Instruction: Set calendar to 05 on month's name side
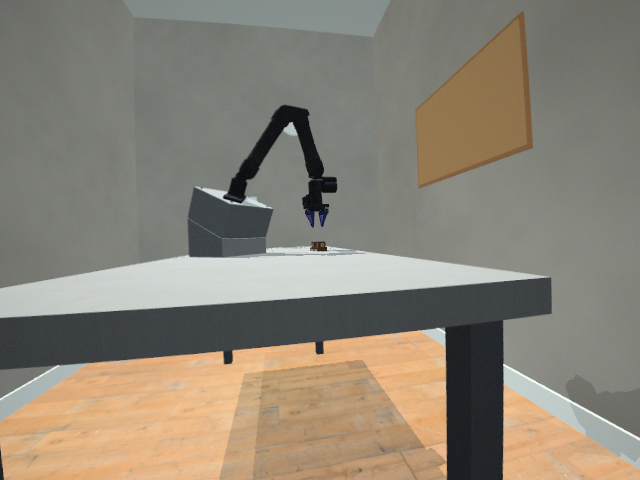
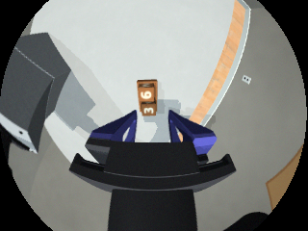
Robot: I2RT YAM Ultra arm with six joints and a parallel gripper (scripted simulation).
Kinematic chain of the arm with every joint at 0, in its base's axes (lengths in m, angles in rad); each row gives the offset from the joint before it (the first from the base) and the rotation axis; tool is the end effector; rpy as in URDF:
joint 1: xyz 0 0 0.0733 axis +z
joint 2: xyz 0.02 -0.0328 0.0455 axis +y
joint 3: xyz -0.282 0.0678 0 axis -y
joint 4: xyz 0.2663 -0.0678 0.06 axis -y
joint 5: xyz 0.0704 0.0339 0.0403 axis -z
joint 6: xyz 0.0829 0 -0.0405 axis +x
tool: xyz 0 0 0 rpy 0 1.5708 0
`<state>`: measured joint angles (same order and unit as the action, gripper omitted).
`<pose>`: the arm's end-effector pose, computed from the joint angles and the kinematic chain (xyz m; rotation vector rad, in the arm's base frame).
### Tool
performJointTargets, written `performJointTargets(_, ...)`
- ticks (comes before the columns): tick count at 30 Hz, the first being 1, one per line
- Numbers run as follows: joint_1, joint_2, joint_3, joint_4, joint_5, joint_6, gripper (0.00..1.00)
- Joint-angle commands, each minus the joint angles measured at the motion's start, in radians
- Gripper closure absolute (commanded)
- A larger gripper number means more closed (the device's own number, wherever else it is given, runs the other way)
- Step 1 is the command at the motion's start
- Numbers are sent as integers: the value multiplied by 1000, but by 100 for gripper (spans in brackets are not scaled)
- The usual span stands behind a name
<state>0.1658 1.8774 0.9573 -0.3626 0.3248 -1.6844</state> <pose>0.3556 0.0338 0.0692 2.3953 -1.8956 0.6678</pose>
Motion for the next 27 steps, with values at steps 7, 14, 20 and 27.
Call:
performJointTargets(7,12,-17,9,-54,0,15,0)
performJointTargets(14,12,-17,9,-54,0,15,0)
performJointTargets(20,12,-17,9,-54,0,15,0)
performJointTargets(27,12,-17,10,-54,0,15,0)
